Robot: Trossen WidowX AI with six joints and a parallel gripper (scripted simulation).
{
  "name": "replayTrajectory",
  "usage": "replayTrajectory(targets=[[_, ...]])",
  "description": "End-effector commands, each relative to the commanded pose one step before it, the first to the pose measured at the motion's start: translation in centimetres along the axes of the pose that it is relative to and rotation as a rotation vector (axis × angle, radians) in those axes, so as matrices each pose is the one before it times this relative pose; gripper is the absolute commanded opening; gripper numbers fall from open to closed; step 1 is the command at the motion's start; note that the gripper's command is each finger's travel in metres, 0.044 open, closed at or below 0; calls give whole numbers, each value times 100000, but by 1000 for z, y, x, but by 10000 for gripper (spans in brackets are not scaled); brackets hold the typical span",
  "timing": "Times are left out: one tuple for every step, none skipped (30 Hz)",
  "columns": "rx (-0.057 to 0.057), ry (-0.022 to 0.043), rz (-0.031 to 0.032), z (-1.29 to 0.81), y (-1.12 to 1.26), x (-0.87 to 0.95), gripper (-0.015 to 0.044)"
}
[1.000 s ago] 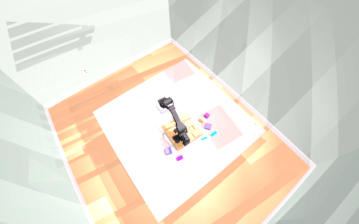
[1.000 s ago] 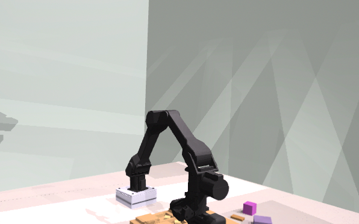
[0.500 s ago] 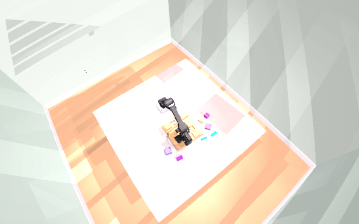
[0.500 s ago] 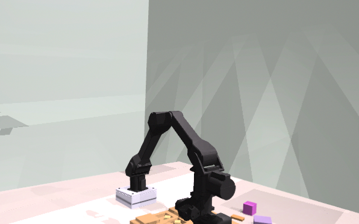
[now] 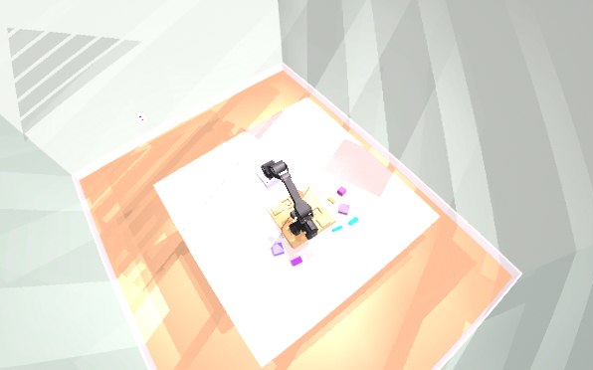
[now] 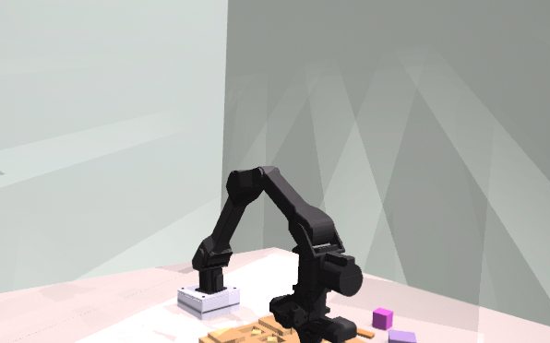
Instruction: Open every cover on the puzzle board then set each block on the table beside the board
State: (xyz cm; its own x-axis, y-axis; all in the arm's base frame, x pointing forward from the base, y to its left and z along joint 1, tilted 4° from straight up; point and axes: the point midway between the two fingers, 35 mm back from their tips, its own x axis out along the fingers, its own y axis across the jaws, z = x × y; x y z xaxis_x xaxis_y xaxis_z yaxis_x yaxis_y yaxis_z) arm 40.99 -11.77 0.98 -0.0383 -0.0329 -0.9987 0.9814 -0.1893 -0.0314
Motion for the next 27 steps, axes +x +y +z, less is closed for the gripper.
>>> replayTrajectory(targets=[[550, 293, 515, -59, 177, -649, 0], [0, 1, 0, -3, 3, -130, 0], [0, 1, 0, -3, 3, -130, 0], [0, 1, 0, -3, 2, -130, 0], [0, 1, 0, -3, 2, -130, 0], [0, 1, 0, -3, 1, -130, 0], [0, 1, 0, -3, 1, -130, 0], [0, 1, 0, -3, 0, -130, 0], [0, 1, 0, -3, 0, -131, 0], [0, 1, 0, -3, -1, -131, 0], [0, 1, 0, -3, -1, -131, 0], [0, 1, 0, -3, -2, -131, 0], [0, 1, 0, -3, -2, -131, 0], [0, 1, 0, -3, -3, -131, 0], [0, 1, 0, -3, -4, -131, 0], [0, 1, 0, -3, -4, -131, 0], [0, 1, 0, -3, -5, -131, 0], [0, 1, 0, -4, -5, -131, 0], [0, 1, 0, -4, -6, -131, 0], [0, 1, 0, -4, -6, -131, 0], [-865, -301, -492, 50, -202, 485, 0], [-949, 7, -8, -43, -219, -104, 0], [-1582, 12, -14, -76, -368, -168, 0], [-1923, 15, -17, -99, -453, -197, 0], [-1924, 15, -17, -107, -458, -188, 0], [-1924, 15, -17, -116, -462, -178, 0], [-1924, 16, -18, -125, -466, -169, 0]])
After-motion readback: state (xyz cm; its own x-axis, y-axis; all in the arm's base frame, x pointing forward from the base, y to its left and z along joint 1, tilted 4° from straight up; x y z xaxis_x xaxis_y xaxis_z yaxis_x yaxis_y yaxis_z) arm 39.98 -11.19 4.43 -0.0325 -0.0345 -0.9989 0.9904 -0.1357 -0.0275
